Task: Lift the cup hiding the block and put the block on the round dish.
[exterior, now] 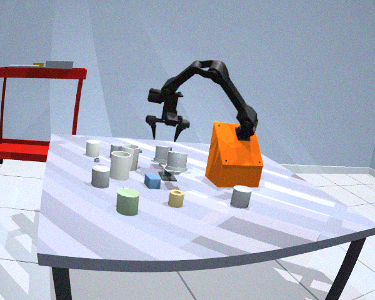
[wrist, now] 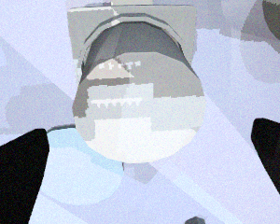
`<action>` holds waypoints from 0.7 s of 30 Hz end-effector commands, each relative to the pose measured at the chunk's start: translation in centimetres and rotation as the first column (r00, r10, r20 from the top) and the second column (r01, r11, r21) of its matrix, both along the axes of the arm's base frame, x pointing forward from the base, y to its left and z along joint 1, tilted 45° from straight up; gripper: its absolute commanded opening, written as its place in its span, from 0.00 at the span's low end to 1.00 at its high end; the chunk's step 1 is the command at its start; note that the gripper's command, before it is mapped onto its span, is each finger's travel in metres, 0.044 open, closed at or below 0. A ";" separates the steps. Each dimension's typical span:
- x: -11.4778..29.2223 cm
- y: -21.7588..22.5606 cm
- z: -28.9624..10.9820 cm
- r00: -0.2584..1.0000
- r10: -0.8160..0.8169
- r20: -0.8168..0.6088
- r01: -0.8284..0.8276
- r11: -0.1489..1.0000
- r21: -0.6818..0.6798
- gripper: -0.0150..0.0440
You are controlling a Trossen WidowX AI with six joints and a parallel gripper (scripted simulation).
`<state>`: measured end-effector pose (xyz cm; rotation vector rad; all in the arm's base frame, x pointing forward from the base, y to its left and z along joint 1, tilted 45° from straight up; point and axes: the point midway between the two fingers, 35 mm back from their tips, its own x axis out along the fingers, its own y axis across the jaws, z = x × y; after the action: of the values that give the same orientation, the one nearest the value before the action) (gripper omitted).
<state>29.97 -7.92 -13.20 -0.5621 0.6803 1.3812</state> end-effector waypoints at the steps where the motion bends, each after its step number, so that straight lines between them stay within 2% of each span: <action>1: -0.2 0.8 -0.7 1.000 0.006 -0.011 -0.006 1.000 0.007 1.00; 21: 0.1 2.8 -2.8 1.000 0.006 -0.011 -0.006 1.000 0.007 1.00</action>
<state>30.11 -5.76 -15.51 -0.5635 0.6820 1.3901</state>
